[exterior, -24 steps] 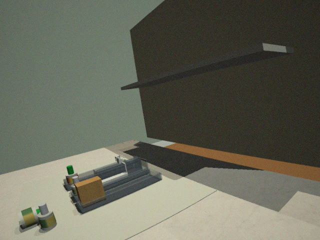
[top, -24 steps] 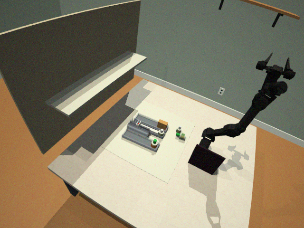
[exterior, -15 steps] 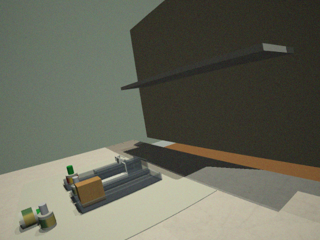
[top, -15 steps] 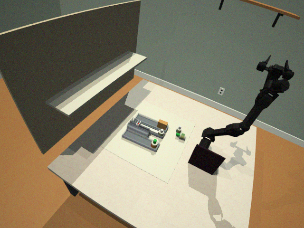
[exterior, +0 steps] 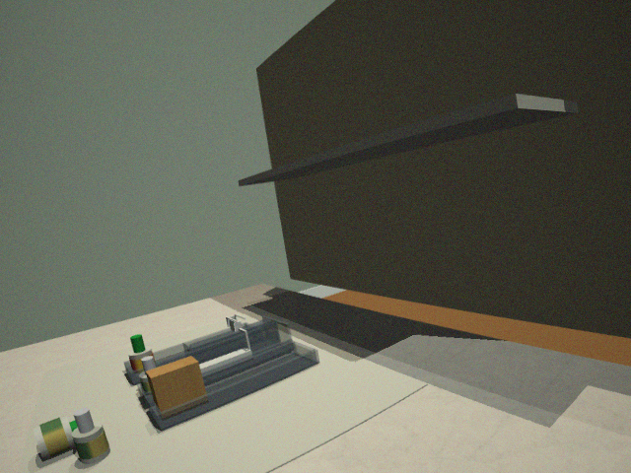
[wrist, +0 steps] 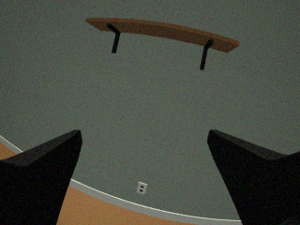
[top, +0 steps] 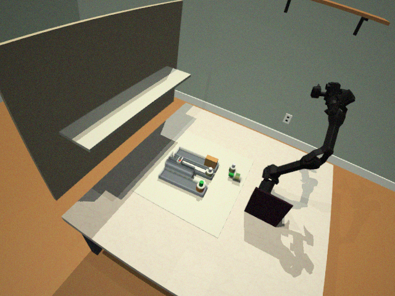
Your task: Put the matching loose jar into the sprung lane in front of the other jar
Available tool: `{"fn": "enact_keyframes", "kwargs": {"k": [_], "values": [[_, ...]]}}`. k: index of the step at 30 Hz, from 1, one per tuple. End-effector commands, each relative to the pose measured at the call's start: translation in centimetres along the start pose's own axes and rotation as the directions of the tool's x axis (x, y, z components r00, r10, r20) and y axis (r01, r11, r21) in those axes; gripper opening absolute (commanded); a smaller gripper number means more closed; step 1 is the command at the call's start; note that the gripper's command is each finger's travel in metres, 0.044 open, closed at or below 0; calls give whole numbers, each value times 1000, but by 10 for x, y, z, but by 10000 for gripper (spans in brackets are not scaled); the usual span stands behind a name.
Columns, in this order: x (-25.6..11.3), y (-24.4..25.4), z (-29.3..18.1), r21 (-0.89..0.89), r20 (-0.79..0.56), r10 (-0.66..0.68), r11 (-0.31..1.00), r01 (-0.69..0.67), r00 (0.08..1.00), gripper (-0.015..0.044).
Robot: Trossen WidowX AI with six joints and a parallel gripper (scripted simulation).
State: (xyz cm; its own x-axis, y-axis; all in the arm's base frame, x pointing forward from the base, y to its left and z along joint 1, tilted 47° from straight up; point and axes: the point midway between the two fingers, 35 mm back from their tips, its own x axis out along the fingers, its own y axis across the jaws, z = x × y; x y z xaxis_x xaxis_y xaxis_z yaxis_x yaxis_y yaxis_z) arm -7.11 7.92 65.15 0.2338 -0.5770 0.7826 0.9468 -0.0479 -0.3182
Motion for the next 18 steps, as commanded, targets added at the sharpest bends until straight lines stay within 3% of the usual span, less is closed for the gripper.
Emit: {"fn": "enact_keyframes", "kwargs": {"k": [1, 7, 18], "values": [[30, 29, -43, -18, -115, 93, 995, -96, 989, 440], [65, 92, -113, -22, -292, 270, 957, -289, 918, 440], [71, 215, -210, -3, -527, 528, 783, -623, 666, 440]]}}
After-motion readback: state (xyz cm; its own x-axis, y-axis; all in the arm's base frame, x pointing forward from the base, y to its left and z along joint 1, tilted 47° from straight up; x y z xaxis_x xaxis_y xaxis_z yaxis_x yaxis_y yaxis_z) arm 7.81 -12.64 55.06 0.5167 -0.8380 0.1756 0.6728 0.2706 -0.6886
